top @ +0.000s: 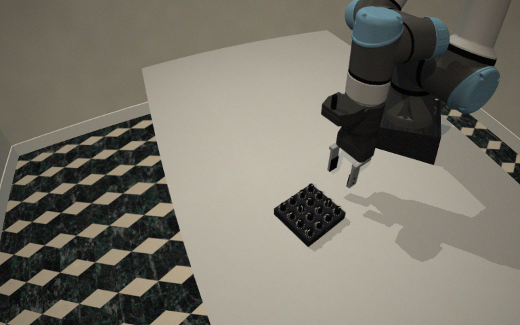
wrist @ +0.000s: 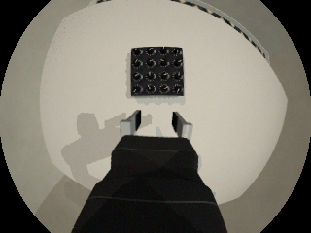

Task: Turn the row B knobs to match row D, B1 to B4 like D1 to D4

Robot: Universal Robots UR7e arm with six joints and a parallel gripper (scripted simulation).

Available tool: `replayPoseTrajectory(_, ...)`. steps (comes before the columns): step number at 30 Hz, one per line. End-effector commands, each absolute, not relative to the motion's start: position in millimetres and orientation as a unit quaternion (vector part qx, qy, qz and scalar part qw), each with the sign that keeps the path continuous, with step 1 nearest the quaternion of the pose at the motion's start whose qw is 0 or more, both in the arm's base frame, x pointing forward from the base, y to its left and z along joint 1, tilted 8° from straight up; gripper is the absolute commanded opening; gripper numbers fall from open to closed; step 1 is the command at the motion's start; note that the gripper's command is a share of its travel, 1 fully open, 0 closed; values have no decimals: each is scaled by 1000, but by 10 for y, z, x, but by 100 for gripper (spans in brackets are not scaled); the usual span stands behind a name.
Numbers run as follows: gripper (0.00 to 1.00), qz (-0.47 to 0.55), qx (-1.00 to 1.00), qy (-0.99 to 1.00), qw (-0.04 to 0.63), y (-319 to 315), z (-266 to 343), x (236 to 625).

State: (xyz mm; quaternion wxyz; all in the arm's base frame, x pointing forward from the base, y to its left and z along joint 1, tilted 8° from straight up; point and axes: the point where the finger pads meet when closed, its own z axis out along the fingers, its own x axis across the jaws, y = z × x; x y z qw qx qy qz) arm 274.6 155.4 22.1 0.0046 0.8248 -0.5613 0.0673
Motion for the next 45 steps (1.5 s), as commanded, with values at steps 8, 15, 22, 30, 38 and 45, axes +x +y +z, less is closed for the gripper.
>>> replayPoseTrajectory(8, 100, 68, 823, -564, 4, 1554, 224, 2751)
replayPoseTrajectory(15, 100, 68, 815, -576, 3, 1551, 228, 2762)
replayPoseTrajectory(22, 100, 68, 802, -593, 2, 1547, 234, 2776)
replayPoseTrajectory(30, 100, 68, 766, -639, -2, 1534, 250, 2814)
replayPoseTrajectory(38, 100, 67, 723, -687, -7, 1519, 267, 2851)
replayPoseTrajectory(45, 100, 66, 654, -754, -13, 1497, 290, 2899)
